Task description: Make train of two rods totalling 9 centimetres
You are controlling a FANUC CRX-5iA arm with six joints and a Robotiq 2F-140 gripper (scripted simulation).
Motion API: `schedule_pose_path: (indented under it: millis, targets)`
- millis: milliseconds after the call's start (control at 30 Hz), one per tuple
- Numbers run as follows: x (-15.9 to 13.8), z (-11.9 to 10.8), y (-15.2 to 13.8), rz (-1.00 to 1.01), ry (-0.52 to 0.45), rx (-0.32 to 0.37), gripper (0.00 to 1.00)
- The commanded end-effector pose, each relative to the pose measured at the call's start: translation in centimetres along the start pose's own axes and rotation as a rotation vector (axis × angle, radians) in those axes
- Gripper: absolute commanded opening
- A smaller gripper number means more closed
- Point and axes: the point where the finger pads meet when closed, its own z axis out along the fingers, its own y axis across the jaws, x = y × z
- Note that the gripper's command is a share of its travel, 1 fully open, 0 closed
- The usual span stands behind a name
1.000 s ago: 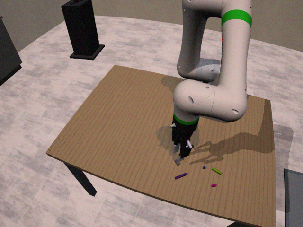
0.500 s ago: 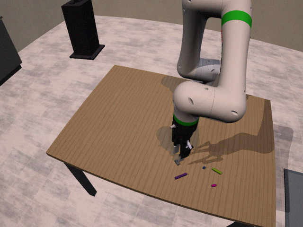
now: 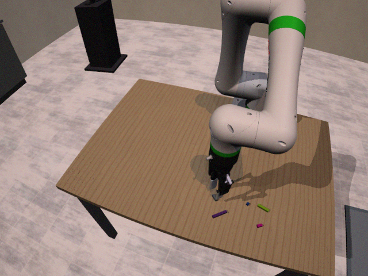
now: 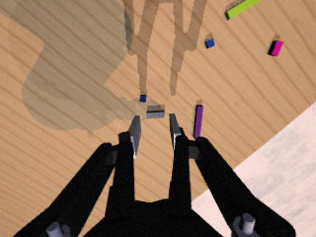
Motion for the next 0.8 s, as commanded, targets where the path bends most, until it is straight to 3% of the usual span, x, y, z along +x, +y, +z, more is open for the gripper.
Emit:
schedule_pose_path:
  millis: [0,767]
  targets:
    - [0.0,0.1,0.0,0.000,0.000,0.000,0.28]
    - [0.0,2.5,0.0,0.000,0.000,0.000,0.28]
